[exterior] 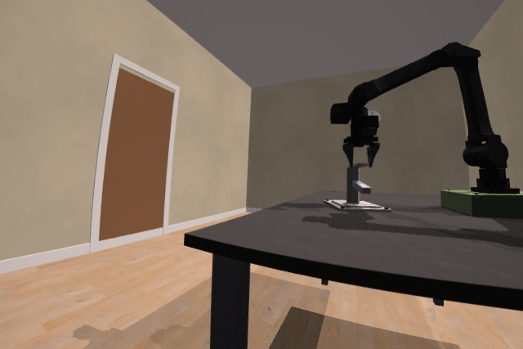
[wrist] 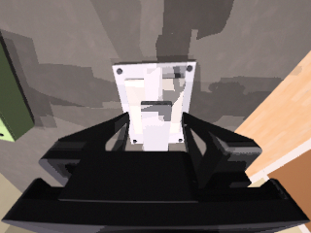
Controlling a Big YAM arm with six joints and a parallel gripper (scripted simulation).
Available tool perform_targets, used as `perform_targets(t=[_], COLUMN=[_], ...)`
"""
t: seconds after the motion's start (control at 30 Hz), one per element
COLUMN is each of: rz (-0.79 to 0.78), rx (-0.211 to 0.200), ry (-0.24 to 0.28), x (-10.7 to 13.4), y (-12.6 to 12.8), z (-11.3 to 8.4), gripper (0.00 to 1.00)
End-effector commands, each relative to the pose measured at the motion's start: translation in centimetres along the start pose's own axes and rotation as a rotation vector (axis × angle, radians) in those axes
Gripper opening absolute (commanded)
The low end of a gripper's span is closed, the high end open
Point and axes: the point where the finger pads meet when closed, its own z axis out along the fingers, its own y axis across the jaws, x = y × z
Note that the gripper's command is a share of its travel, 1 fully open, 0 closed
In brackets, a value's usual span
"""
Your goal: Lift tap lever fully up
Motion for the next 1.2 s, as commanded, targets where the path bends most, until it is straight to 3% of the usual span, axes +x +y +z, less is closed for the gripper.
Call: perform_targets(t=[0.0, 0.53, 0.57, 1.17], rz=[-0.001, -0.001, -0.001, 0.004], rx=[0.005, 0.005, 0.005, 0.002], ry=[-0.001, -0.001, -0.001, -0.001], x=[-0.44, -0.44, -0.44, -0.42], y=[-0.87, -0.88, -0.88, -0.78], z=[0.22, 0.21, 0.21, 0.21], gripper=[0.66, 0.66, 0.0, 0.0])
